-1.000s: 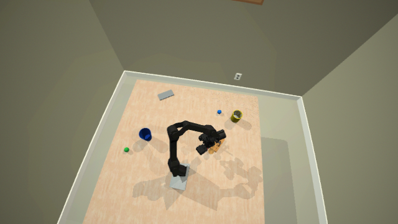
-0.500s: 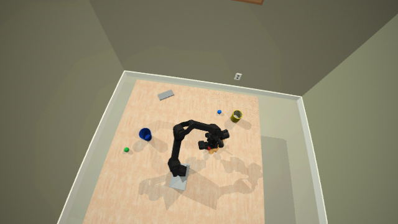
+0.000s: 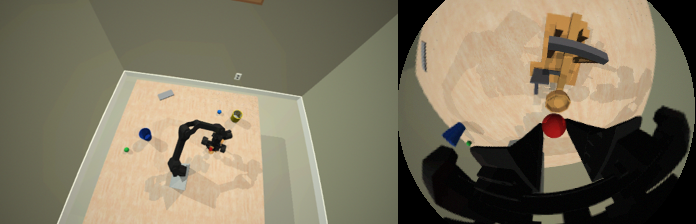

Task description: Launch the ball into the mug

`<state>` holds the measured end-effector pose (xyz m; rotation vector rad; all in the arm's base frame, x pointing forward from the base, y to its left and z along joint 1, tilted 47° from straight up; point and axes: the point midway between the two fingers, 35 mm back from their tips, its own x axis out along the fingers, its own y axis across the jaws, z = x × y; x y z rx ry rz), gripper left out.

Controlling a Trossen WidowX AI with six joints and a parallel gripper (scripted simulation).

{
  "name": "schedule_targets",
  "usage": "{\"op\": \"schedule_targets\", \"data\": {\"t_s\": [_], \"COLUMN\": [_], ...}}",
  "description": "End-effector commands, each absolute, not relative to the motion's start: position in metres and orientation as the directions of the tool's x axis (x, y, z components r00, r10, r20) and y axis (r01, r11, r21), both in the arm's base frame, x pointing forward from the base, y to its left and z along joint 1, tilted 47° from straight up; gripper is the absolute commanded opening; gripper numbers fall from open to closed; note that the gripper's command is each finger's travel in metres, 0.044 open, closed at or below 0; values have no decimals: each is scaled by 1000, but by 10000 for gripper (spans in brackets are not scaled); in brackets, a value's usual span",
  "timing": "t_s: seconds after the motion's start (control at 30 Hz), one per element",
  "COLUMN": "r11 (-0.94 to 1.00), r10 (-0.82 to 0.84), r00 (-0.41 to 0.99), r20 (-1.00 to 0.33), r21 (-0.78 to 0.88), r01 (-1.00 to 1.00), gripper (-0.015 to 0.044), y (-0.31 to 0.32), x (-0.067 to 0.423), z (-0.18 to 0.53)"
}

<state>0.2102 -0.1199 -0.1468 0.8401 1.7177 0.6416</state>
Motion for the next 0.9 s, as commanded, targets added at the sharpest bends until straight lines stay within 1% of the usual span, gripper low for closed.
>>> {"op": "schedule_targets", "data": {"t_s": [0.0, 0.17, 0.87], "r11": [603, 589, 587], "r10": [797, 800, 801], "r00": [-207, -228, -228], "r20": [-568, -555, -553], "r21": [722, 657, 655], "r01": [341, 471, 475], "gripper": [0, 0, 0], "y": [-121, -122, -104], "x": [210, 209, 211], "z": [-154, -161, -178]}}
